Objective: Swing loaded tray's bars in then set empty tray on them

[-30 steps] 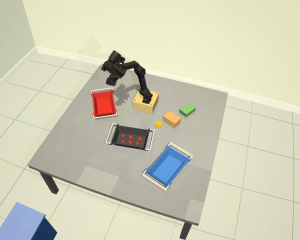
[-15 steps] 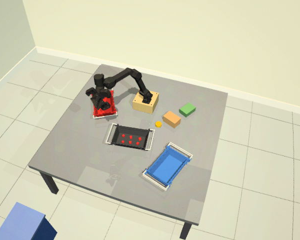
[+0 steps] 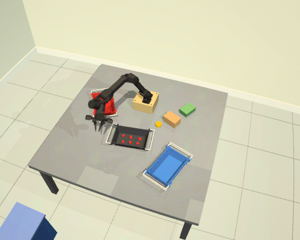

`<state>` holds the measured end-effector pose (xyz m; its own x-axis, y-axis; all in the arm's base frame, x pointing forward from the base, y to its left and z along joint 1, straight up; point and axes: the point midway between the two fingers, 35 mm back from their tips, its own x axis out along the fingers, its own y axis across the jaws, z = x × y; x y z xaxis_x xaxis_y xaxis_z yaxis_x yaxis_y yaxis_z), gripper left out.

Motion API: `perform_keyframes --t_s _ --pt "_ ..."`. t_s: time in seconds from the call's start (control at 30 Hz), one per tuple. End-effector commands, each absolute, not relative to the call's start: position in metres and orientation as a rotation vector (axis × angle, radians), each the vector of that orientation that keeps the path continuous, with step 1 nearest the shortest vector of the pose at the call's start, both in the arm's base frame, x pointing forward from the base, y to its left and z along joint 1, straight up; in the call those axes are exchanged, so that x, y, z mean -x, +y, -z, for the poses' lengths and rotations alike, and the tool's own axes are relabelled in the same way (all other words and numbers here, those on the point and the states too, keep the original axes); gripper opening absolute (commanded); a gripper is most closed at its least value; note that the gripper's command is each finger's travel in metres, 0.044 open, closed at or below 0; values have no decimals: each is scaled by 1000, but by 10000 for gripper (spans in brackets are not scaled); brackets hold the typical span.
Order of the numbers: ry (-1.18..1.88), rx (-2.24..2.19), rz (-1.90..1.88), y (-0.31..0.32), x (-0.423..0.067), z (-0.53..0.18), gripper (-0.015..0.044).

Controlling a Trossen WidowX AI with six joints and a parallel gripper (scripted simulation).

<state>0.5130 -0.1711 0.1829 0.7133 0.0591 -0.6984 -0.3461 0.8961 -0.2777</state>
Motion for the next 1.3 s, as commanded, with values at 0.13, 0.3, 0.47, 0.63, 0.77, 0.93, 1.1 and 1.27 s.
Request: perform_keyframes --t_s 0.13,0.3,0.47,0.63,0.77,0.93,1.1,1.27 --pt "1288 195 -156 -164 -442 -80 88" --pt "1536 140 -112 -160 -401 -51 88" --pt "1536 140 -112 -160 -401 -50 88" --pt "1536 140 -112 -161 -402 -33 88" --pt "1536 140 -112 -161 -403 -10 88" --pt "1536 140 -112 -161 -402 9 88" --pt "1536 140 -113 -157 -402 3 88" --pt "1536 139 -113 -146 -399 -16 88"
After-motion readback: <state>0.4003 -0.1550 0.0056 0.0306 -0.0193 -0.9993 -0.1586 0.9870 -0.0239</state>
